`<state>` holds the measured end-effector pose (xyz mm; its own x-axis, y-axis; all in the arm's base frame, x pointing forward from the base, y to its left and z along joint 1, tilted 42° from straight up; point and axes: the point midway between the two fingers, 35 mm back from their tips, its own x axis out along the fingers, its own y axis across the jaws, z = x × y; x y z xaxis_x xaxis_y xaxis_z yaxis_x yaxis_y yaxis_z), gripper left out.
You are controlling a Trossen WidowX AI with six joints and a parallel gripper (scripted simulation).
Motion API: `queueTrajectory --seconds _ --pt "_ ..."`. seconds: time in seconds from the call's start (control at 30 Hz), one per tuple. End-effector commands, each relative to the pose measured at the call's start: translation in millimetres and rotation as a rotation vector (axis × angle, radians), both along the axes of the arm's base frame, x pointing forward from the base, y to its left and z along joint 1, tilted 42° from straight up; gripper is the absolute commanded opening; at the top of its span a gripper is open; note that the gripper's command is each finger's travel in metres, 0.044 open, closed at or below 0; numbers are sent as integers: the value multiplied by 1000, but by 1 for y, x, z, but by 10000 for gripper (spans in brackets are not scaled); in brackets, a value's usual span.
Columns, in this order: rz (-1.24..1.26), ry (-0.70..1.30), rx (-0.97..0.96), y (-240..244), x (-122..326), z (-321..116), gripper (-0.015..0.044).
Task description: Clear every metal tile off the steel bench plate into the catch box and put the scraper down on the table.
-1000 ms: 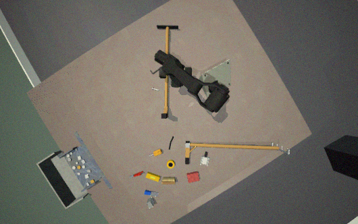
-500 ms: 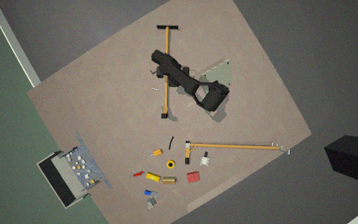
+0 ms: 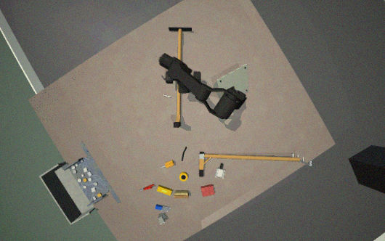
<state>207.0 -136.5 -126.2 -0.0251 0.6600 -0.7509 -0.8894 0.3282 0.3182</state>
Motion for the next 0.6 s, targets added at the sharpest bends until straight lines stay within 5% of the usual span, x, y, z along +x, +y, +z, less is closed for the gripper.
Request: queueTrajectory --seconds 0.0,0.57 --pt "-6 -3 0 -3 5 -1 0" --pt "-6 -4 -1 -9 20 -6 0"
